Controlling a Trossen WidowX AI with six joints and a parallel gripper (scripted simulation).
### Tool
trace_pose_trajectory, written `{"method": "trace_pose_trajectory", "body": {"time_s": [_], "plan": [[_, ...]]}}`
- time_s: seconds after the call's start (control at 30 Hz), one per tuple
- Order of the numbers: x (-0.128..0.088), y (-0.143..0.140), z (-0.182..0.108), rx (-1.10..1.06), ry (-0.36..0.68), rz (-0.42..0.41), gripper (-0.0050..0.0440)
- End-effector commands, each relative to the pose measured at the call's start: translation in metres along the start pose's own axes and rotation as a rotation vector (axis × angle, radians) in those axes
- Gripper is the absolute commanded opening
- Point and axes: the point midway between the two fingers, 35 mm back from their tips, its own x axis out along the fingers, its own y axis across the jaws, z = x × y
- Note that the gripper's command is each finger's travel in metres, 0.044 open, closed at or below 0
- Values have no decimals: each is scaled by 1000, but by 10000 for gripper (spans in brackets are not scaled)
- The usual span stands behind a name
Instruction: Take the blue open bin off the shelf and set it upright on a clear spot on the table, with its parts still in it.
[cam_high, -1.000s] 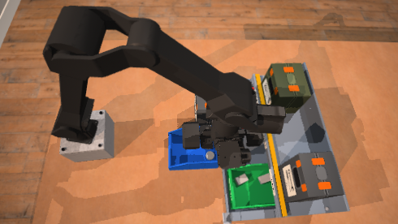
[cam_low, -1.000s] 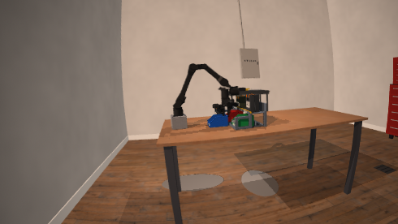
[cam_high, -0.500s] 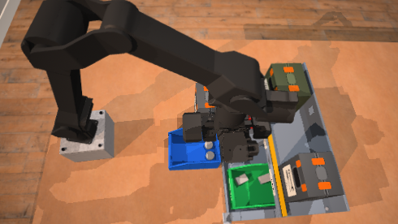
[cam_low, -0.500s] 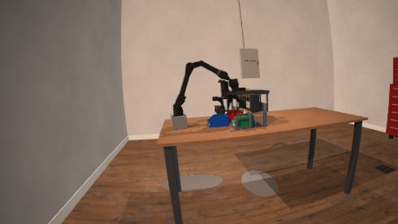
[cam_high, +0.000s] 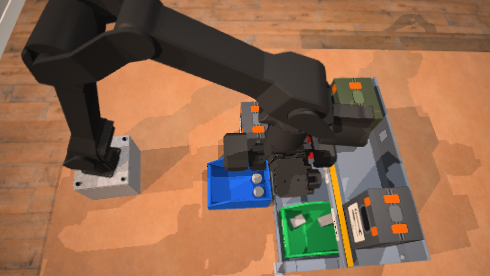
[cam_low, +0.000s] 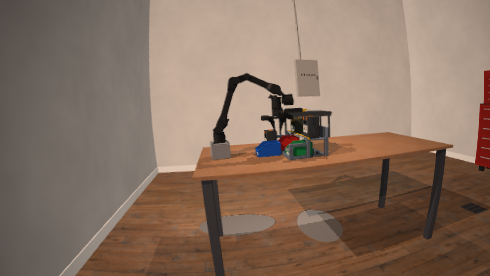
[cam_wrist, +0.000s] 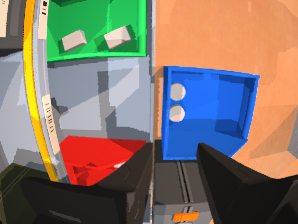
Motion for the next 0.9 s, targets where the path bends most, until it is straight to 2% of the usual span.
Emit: {"method": "trace_pose_trajectory", "body": {"time_s": [0.0, 0.87], "plan": [[-13, 3, 0, -1, -4, 28, 150], [-3, 3, 0, 0, -4, 30, 150]]}}
